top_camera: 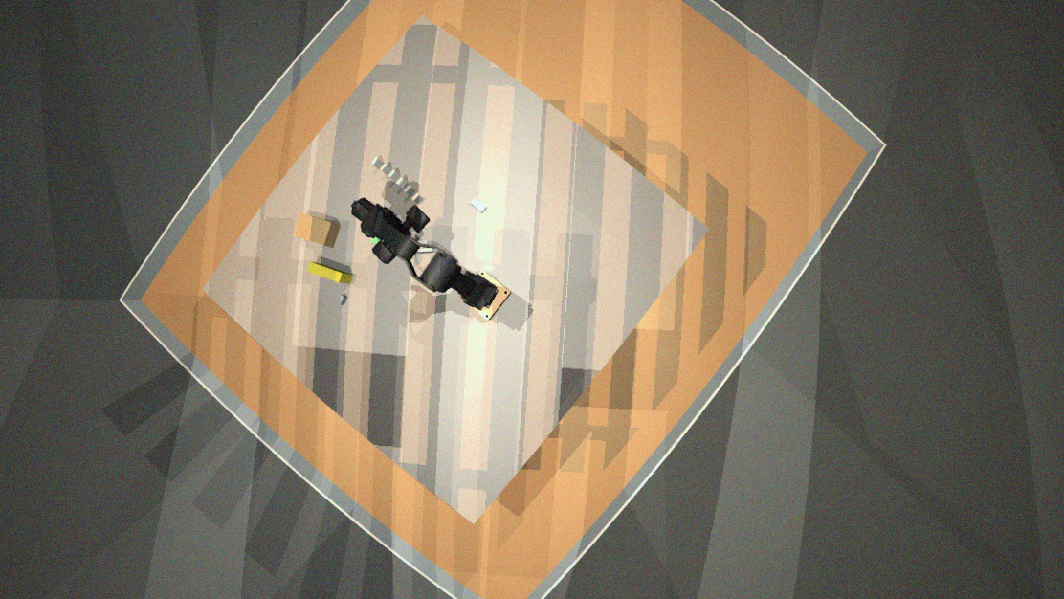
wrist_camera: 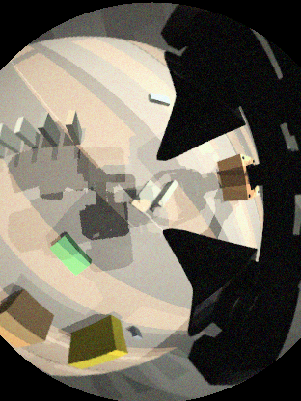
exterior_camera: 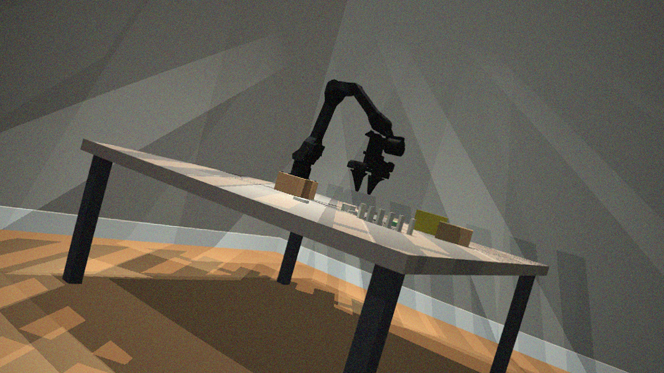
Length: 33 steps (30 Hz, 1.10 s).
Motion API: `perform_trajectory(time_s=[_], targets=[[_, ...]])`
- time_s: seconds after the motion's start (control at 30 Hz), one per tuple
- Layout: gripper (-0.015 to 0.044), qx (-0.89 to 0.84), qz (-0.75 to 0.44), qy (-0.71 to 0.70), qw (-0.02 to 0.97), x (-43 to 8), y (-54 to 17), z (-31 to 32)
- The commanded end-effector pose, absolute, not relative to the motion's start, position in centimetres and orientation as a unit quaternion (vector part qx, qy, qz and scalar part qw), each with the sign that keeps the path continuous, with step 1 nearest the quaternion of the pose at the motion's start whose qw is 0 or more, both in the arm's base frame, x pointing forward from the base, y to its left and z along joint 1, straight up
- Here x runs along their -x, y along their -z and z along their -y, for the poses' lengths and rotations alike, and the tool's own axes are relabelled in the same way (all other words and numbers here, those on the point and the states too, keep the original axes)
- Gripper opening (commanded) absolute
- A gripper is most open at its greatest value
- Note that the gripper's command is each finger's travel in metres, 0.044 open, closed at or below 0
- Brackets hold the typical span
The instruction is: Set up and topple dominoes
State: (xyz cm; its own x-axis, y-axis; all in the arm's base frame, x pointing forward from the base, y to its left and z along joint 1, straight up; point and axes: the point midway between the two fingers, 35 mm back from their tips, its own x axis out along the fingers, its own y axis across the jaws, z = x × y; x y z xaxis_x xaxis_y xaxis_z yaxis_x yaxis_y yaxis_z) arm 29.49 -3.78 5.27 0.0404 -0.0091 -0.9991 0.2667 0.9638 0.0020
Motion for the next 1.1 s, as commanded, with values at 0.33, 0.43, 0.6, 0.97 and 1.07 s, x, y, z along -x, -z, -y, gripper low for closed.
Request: perform_trajectory(time_s=[0.33, 0.43, 0.6, 0.97, 1.07], targets=[[0.044, 0.197, -0.67, -0.189, 0.69, -30.1, -5.1, 2.9], [0.044, 0.197, -0.67, -0.189, 0.69, -30.1, -5.1, 2.9], [0.044, 0.197, -0.67, -0.189, 0.69, -30.1, -5.1, 2.9], [0.044, 0.196, -0.67, -0.189, 0.69, -30.4, 1.4, 2.9], [0.044, 0.196, -0.67, -0.189, 0.69, -30.4, 1.5, 2.8]])
